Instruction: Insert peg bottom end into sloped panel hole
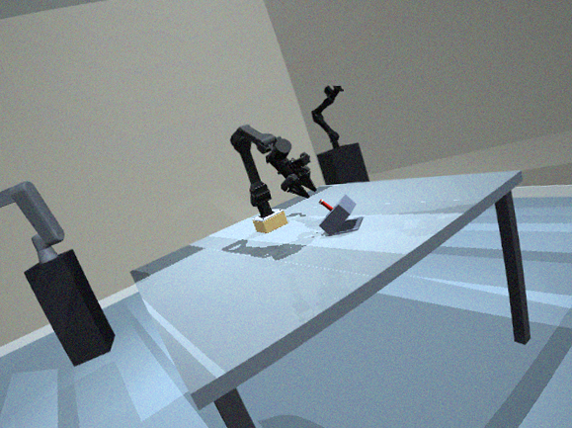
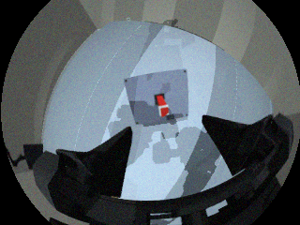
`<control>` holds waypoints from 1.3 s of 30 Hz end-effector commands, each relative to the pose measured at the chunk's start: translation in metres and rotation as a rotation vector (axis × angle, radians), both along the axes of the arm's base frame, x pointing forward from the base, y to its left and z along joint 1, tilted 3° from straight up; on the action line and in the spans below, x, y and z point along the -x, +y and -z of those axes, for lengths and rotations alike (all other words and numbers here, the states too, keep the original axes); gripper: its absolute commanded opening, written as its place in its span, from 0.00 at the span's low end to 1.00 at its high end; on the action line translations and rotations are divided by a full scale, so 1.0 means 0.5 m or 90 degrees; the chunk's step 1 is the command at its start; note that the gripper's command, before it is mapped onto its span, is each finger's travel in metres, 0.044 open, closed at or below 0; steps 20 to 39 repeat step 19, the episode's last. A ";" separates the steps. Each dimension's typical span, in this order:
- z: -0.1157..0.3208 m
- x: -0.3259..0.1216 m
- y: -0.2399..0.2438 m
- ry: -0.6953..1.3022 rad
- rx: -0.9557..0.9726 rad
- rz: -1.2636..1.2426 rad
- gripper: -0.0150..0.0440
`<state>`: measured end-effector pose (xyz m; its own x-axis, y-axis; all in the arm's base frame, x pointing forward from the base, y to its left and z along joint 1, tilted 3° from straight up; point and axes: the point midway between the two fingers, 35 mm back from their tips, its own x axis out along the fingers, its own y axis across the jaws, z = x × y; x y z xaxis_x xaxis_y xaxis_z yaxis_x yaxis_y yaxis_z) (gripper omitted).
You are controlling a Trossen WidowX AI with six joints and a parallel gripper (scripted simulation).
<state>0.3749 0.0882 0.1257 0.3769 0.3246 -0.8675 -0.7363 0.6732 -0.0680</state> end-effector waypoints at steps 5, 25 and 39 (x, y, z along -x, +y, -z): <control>-0.029 0.014 -0.013 -0.010 -0.003 -0.001 1.00; -0.048 0.026 -0.026 -0.010 -0.003 -0.001 1.00; -0.048 0.026 -0.026 -0.010 -0.003 -0.001 1.00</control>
